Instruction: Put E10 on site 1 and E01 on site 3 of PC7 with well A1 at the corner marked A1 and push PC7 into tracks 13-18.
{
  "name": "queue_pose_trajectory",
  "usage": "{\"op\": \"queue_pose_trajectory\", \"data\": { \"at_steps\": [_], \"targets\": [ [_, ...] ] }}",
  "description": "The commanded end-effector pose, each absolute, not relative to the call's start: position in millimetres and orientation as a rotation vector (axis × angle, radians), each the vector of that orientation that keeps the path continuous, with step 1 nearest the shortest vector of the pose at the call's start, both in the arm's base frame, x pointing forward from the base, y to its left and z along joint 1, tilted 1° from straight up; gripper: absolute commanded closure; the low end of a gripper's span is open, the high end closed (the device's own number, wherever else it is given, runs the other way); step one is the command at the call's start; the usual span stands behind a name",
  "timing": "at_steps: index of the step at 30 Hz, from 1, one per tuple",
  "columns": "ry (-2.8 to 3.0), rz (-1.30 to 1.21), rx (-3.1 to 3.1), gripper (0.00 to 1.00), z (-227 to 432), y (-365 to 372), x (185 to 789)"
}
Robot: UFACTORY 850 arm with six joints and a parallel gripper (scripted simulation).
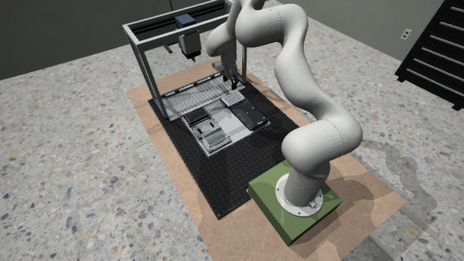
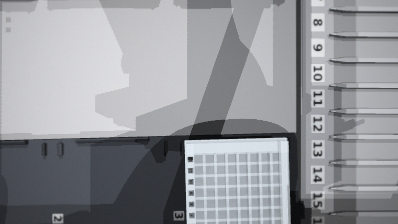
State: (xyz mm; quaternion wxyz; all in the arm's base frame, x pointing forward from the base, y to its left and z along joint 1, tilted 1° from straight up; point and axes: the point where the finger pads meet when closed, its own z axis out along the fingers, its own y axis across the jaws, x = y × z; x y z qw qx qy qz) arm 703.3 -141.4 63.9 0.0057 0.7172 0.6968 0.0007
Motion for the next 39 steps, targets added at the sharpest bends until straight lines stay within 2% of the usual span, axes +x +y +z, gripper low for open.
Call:
{"op": "queue_pose_trajectory", "data": {
  "at_steps": [1, 39],
  "targets": [
    [2.179, 0.004, 2.244, 0.00, 65.1, -124.1, 704.7],
    [2.179, 0.005, 2.244, 0.00, 64.5, 46.1, 708.9]
  ]
}}
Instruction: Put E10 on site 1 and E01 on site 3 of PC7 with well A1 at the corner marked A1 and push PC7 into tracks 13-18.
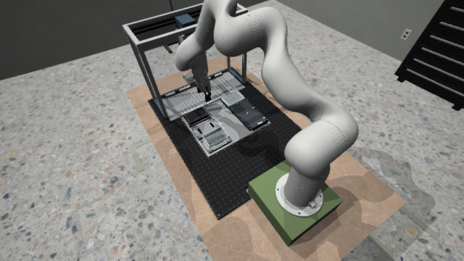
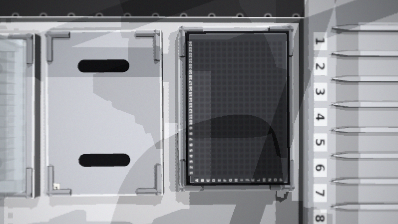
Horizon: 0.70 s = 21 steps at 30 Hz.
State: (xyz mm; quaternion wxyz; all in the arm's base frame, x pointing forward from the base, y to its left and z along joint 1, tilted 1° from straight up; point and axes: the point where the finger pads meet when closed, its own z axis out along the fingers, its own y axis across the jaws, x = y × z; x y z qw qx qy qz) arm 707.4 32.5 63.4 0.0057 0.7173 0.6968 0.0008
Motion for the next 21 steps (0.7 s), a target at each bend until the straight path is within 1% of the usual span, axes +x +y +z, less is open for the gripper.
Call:
{"op": "queue_pose_trajectory", "data": {
  "at_steps": [1, 14, 21],
  "targets": [
    [2.179, 0.005, 2.244, 0.00, 64.5, 51.1, 709.0],
    [2.180, 0.005, 2.244, 0.00, 64.3, 104.8, 710.3],
    [2.180, 0.005, 2.244, 0.00, 64.3, 104.8, 710.3]
  ]
}}
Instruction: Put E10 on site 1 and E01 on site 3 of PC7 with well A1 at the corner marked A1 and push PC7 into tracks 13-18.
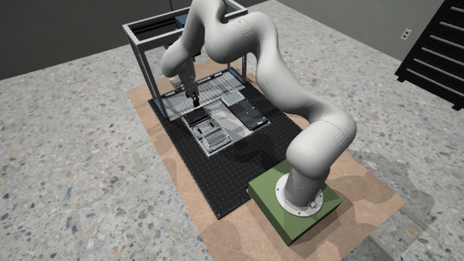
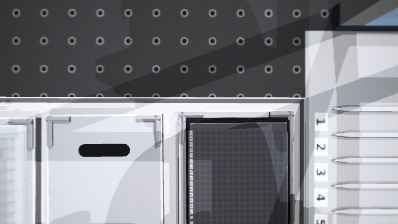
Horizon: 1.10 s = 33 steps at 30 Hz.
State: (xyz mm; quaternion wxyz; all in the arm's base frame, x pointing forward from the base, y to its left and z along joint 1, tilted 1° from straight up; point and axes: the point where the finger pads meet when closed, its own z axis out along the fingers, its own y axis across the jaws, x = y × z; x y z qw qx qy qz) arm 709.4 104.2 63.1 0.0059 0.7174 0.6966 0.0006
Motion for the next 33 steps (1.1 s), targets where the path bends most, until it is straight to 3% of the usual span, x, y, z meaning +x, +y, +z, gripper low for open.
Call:
{"op": "queue_pose_trajectory", "data": {
  "at_steps": [1, 33],
  "targets": [
    [2.180, 0.005, 2.244, 0.00, 64.3, 104.8, 710.3],
    [2.180, 0.005, 2.244, 0.00, 24.3, 104.5, 710.7]
  ]
}}
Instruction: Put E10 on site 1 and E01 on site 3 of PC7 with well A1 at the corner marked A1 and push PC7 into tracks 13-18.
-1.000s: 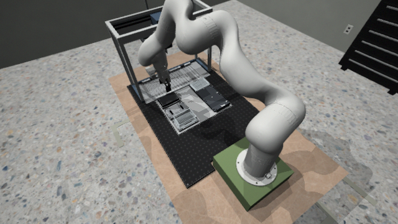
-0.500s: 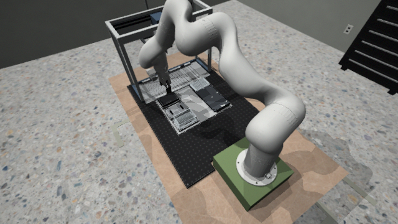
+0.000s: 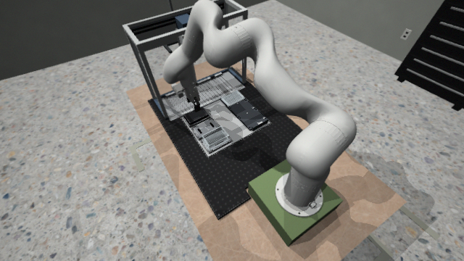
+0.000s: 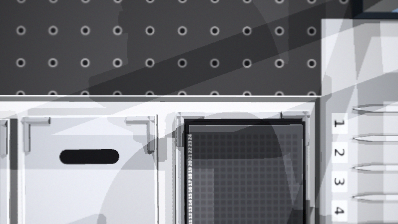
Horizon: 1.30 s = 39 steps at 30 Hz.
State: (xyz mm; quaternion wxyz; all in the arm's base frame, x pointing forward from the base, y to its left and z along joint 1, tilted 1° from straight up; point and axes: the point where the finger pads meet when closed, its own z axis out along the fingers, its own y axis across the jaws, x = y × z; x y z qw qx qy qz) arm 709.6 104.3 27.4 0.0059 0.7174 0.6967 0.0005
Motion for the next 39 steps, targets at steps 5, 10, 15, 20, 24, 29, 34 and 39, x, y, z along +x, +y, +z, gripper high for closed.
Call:
{"op": "queue_pose_trajectory", "data": {
  "at_steps": [5, 10, 15, 20, 24, 29, 34, 39],
  "targets": [
    [2.180, 0.005, 2.244, 0.00, 19.3, 104.5, 710.8],
    [2.180, 0.005, 2.244, 0.00, 11.0, 104.4, 710.8],
    [2.180, 0.005, 2.244, 0.00, 2.6, 104.3, 710.9],
    [2.180, 0.005, 2.244, 0.00, -5.7, 104.3, 711.0],
    [2.180, 0.005, 2.244, 0.00, -9.0, 104.2, 711.0],
    [2.180, 0.005, 2.244, 0.00, -17.4, 104.2, 711.1],
    [2.180, 0.005, 2.244, 0.00, -25.7, 104.1, 711.2],
    [2.180, 0.005, 2.244, 0.00, -27.5, 104.1, 711.2]
  ]
}}
